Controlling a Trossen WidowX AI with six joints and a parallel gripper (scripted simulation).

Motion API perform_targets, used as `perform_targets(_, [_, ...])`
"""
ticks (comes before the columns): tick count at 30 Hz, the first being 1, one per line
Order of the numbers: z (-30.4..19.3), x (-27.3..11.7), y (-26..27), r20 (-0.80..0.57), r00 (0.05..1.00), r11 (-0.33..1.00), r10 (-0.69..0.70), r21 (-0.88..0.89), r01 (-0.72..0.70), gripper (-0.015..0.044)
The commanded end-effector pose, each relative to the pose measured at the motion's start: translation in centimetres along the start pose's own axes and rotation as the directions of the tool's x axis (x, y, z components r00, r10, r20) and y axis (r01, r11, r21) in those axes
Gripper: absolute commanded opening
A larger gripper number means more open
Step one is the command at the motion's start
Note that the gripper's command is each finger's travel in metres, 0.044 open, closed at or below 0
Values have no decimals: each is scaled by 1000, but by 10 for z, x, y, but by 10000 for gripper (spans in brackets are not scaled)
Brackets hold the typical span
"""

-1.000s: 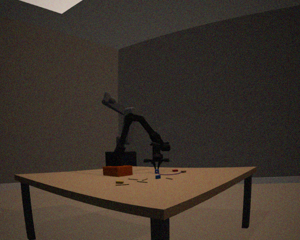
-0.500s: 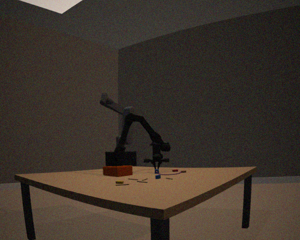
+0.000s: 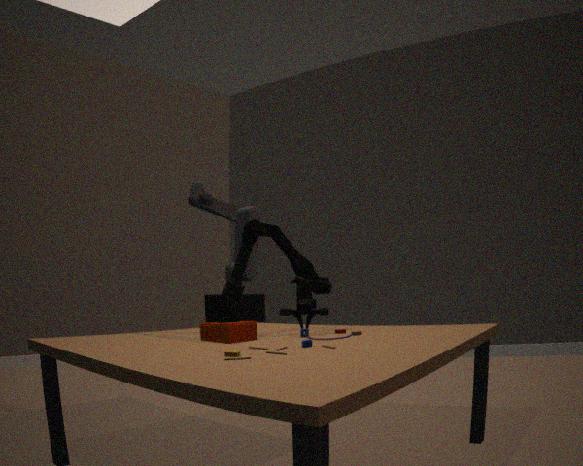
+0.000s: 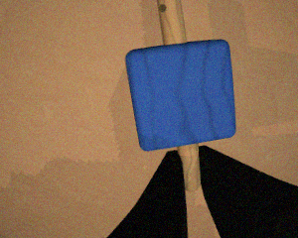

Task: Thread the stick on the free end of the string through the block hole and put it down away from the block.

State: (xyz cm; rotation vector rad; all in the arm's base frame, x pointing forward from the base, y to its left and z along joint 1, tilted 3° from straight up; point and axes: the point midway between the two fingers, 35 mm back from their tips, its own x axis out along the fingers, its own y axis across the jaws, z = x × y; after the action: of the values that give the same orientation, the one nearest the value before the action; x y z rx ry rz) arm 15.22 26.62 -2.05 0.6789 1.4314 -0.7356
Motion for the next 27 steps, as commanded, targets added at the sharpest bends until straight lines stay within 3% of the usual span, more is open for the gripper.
perform_targets(1, [-6, -2, 2, -2, 1000, 1000, 1, 1, -1, 0])
perform_targets(27, [-35, -5, 2, -5, 1000, 1000, -5, -3, 5, 0])
